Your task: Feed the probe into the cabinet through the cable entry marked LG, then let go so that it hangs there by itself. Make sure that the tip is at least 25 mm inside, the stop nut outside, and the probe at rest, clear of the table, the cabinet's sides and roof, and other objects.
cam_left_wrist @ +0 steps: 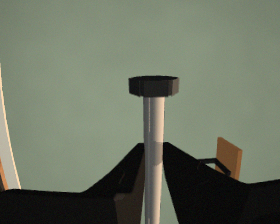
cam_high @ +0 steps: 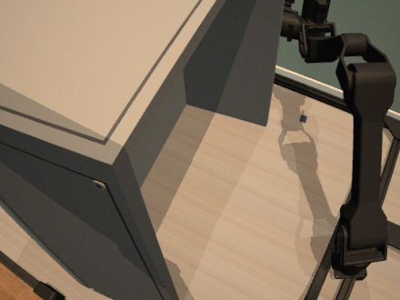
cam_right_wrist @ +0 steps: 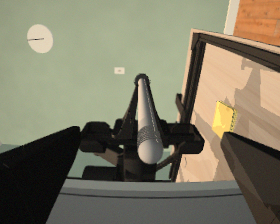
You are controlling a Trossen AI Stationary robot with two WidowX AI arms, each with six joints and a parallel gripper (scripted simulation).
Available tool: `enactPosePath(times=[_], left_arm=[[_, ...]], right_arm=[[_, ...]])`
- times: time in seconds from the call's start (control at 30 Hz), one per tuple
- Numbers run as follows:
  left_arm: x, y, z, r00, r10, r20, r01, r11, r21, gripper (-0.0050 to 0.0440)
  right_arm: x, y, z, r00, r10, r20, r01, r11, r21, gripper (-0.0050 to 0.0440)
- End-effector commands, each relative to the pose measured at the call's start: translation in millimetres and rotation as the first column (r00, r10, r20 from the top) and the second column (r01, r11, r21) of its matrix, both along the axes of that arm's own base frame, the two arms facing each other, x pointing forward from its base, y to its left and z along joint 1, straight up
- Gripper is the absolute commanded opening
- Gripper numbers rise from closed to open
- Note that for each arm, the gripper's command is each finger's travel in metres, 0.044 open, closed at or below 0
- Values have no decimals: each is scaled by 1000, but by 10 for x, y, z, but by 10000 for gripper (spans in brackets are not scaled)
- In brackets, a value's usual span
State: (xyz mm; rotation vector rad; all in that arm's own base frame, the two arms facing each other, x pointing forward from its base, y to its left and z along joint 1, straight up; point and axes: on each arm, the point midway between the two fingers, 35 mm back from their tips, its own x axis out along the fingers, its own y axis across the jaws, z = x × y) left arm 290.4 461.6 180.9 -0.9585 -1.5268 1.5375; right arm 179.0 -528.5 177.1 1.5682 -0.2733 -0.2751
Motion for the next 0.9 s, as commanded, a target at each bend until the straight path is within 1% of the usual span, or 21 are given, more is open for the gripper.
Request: enactPosePath(times=[0.0,0.87], left_arm=[[-3,-2,0,1000,4,5,-4,1000,4,0],[-3,-2,0,1000,4,5,-4,1000,4,0]], right_arm=[[46,-34,25,1000,1,-1,-1,1000,-15,440],[289,-125,25,1000,8,-1,-8,1000,-15,440]])
